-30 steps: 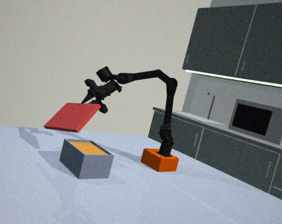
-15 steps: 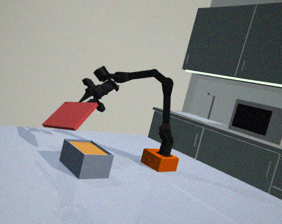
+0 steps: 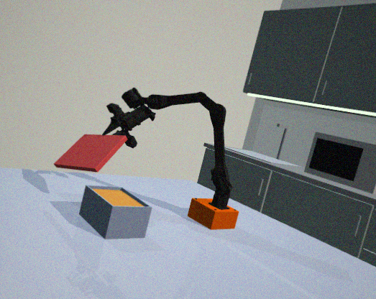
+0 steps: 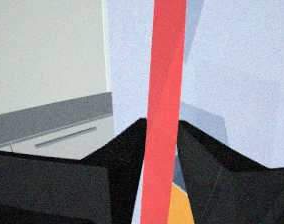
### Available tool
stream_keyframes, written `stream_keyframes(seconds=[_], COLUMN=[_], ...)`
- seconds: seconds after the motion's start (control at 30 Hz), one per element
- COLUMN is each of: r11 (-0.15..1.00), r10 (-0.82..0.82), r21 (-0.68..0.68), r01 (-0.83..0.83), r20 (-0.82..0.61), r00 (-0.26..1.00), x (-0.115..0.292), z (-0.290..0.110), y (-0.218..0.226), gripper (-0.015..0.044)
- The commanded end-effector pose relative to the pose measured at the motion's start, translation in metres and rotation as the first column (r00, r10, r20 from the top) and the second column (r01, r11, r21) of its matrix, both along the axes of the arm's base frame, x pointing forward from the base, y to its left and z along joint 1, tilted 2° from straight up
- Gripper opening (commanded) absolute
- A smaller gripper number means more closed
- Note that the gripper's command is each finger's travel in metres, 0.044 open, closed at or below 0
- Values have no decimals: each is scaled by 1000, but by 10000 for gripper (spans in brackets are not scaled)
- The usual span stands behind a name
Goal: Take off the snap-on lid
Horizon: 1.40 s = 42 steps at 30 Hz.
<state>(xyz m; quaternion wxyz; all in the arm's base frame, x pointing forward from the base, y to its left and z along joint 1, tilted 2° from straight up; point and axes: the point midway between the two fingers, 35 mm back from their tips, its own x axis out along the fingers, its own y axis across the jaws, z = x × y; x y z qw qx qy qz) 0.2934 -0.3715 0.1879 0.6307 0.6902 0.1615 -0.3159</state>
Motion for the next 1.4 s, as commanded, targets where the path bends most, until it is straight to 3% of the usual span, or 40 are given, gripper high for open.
stream_keyframes(seconds=[0.0,1.37], r11=[1000,1000], r10=[10,10], r21=[-12,-11], r01=[-10,-10], r20=[13,13], r00=[1000,1000], x=[0,-1], z=[5,-30], y=[-5,-3], gripper=[0,0])
